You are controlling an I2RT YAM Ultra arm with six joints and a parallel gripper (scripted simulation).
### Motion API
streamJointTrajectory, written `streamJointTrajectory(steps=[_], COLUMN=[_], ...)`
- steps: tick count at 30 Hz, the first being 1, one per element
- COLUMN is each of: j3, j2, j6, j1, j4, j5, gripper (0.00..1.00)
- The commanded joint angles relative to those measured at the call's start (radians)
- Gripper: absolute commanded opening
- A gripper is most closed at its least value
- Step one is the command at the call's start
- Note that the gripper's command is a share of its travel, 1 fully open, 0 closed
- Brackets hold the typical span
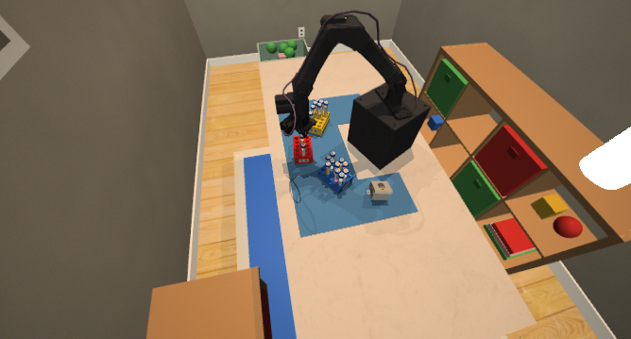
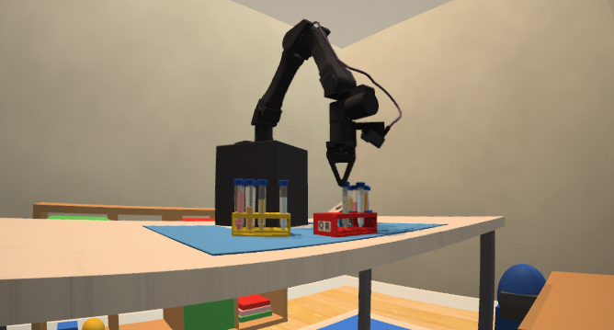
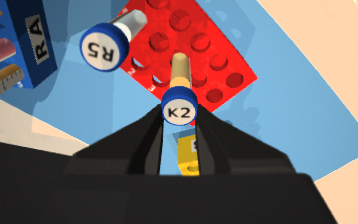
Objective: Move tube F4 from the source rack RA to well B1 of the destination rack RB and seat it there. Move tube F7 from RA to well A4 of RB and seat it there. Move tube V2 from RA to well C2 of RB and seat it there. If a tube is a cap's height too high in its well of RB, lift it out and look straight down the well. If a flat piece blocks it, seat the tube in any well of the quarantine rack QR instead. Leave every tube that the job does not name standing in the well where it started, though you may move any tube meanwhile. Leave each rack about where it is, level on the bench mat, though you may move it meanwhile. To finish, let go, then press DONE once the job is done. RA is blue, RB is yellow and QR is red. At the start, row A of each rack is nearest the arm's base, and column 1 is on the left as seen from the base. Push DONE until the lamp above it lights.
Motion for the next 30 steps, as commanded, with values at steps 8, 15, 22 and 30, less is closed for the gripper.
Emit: streamJointTrajectory(steps=[8, 15, 22, 30], j3=[-0.017, -0.017, -0.017, -0.017], j2=[0.023, 0.023, 0.023, 0.023], j6=[-0.006, -0.006, -0.006, -0.006], j1=[-0.014, -0.014, -0.014, -0.014], j4=[0.034, 0.034, 0.034, 0.034], j5=[0.009, 0.009, 0.01, 0.01], gripper=[0.0, 0.0, 0.24, 0.24])
